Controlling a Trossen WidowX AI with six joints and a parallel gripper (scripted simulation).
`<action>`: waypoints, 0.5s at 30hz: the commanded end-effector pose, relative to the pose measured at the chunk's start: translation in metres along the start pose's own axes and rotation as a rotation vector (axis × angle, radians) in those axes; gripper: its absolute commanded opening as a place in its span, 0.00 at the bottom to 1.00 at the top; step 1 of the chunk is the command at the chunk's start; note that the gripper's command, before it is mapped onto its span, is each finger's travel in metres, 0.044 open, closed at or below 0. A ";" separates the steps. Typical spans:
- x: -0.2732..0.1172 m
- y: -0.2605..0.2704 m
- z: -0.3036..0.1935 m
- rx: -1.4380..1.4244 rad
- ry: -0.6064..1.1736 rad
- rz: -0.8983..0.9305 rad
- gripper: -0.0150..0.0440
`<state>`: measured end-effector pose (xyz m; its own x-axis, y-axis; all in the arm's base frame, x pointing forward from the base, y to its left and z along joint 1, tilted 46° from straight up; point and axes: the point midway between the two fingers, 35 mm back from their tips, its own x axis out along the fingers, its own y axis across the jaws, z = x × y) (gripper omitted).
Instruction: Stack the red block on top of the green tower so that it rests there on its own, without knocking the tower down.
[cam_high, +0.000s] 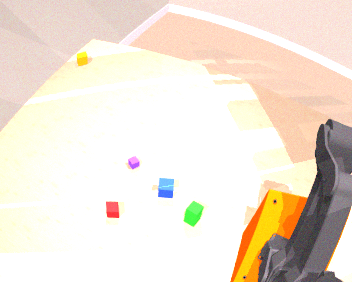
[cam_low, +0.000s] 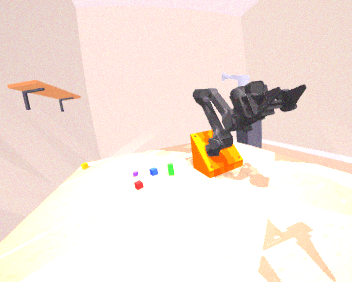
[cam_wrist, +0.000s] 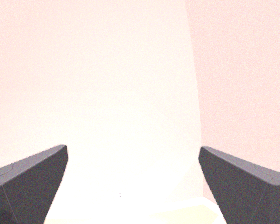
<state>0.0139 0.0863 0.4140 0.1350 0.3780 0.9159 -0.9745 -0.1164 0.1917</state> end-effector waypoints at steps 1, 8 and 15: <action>0.001 0.000 -0.001 -0.006 0.005 0.001 0.98; 0.024 -0.004 -0.048 -0.233 0.201 0.011 1.00; 0.042 -0.028 -0.101 -0.444 0.426 0.003 1.00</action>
<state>0.0191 0.1721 0.4143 0.1199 0.6517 0.7489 -0.9847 0.1742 0.0060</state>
